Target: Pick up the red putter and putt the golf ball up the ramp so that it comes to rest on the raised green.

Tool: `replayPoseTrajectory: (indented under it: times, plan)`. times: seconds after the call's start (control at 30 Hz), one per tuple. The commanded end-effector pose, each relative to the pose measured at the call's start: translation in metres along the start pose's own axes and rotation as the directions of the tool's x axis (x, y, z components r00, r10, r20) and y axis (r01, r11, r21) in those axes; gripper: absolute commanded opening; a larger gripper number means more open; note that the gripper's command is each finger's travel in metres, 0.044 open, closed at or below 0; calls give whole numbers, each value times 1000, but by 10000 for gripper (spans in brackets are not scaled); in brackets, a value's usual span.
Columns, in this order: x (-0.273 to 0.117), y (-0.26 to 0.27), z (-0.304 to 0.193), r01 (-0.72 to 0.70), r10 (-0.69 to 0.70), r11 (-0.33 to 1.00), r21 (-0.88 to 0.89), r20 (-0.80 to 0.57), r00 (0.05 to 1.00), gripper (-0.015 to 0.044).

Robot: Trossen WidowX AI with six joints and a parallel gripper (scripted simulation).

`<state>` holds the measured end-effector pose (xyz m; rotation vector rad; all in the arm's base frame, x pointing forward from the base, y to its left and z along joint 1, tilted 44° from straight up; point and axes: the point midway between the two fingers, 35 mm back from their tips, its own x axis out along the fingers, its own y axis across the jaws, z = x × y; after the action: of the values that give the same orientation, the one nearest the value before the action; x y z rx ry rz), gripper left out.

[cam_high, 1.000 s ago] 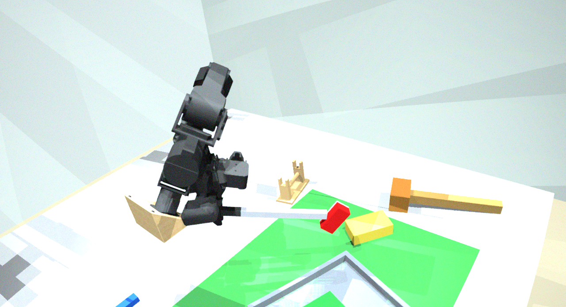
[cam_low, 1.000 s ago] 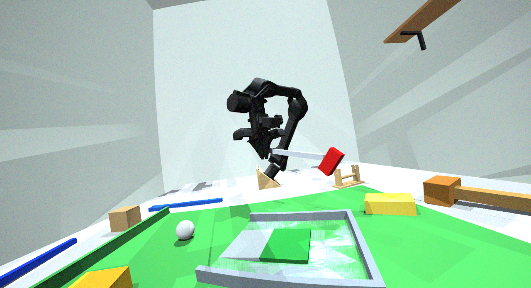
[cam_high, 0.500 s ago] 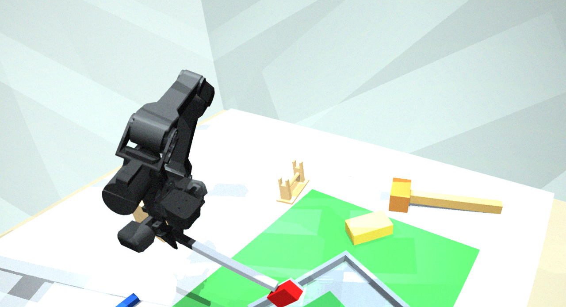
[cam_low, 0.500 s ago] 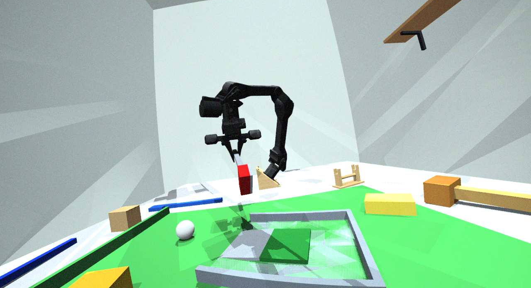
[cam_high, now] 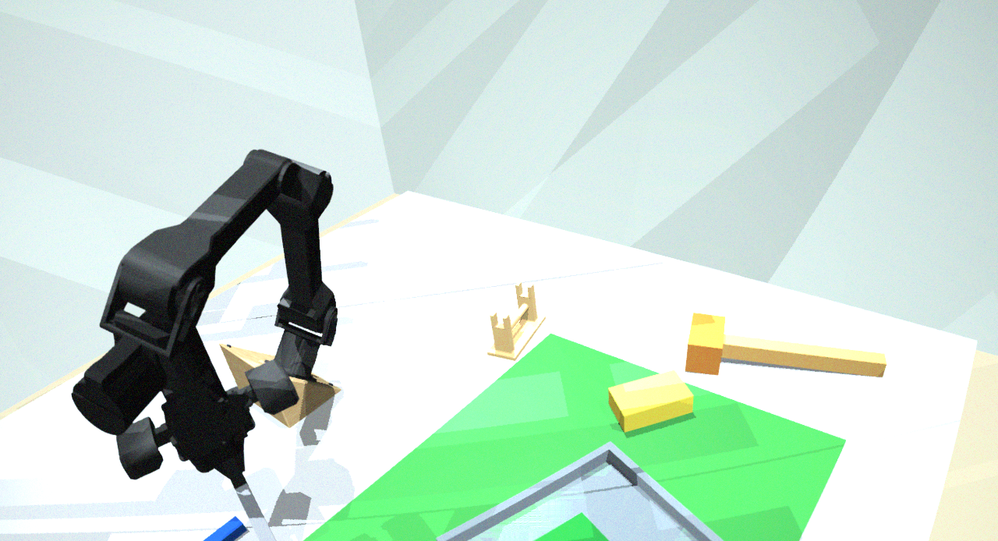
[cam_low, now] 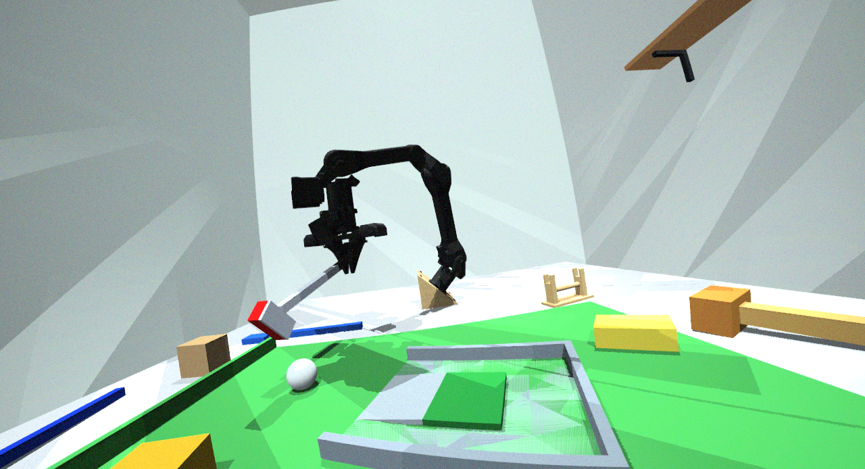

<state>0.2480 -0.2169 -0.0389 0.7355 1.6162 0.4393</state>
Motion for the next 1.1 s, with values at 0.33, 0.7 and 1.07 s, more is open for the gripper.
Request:
replayPoseTrajectory:
  times: [0.33, 0.7, 1.07]
  plan:
    - [16, -14, -1, 6, -6, 998, 66, -1, 1000, 0]
    - [41, -14, -1, 5, -5, 998, 65, -1, 1000, 0]
    - [56, -14, -1, 5, -5, 998, 65, 0, 1000, 0]
